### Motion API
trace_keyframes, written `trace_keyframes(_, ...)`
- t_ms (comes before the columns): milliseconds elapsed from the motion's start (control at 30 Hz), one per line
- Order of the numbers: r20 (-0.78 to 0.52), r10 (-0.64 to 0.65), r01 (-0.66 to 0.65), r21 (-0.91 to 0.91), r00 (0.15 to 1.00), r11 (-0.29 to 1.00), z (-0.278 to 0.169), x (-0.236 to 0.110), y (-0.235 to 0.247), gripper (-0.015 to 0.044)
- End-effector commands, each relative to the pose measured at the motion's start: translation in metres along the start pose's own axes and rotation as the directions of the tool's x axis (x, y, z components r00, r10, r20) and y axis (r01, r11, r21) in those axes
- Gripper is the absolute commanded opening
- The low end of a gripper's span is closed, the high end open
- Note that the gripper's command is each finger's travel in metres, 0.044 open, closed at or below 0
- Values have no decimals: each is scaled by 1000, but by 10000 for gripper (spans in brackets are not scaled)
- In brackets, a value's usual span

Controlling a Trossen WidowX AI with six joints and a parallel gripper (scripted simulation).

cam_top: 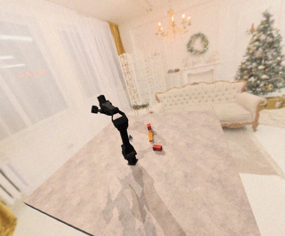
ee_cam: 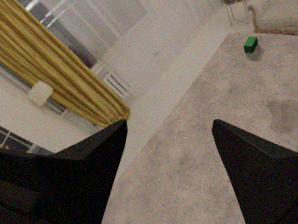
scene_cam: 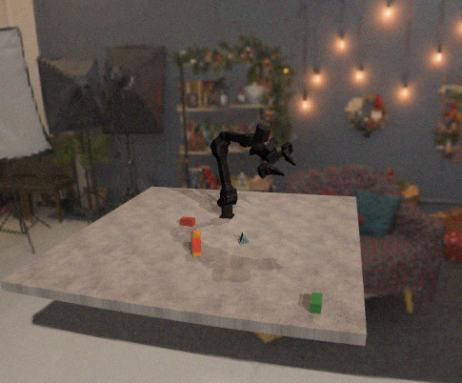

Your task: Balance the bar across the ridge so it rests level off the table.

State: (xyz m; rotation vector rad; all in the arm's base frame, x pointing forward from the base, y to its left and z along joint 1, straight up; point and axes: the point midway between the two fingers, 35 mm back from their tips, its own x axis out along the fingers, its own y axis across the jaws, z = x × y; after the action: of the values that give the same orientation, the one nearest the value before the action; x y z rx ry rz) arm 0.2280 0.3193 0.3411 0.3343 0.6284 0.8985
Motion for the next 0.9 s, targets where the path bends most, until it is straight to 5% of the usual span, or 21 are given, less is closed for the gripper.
trace_keyframes(0,-16,-78,80,136,997,988,5,4,-24,315)
trace_keyframes(400,-103,-296,303,547,949,780,12,9,-101,315)
trace_keyframes(867,-238,-496,414,866,835,282,12,-7,-189,315)
